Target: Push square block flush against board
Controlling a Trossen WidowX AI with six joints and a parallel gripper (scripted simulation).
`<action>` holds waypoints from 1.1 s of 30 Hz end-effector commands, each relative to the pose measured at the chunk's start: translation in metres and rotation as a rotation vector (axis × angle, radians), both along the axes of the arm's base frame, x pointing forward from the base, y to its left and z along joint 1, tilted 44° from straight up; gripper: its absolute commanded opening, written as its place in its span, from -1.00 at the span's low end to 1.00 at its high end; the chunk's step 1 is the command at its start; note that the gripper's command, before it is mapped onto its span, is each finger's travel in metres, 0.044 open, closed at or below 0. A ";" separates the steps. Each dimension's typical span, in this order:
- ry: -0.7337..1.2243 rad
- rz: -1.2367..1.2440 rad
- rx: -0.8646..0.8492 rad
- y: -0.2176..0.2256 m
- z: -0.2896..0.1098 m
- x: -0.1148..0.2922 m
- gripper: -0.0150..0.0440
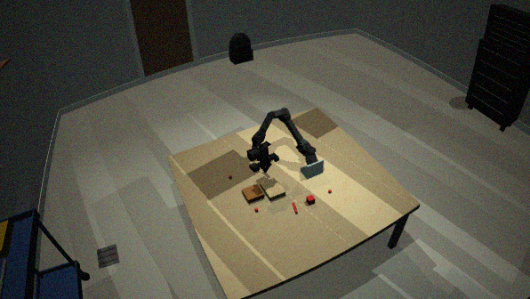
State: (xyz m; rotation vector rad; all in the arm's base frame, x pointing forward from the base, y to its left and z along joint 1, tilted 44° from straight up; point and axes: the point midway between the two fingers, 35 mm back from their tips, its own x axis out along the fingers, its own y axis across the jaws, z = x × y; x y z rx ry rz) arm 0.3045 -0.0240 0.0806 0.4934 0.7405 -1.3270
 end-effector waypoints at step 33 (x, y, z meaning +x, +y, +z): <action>0.847 0.891 -0.070 0.062 -0.060 -0.067 -0.49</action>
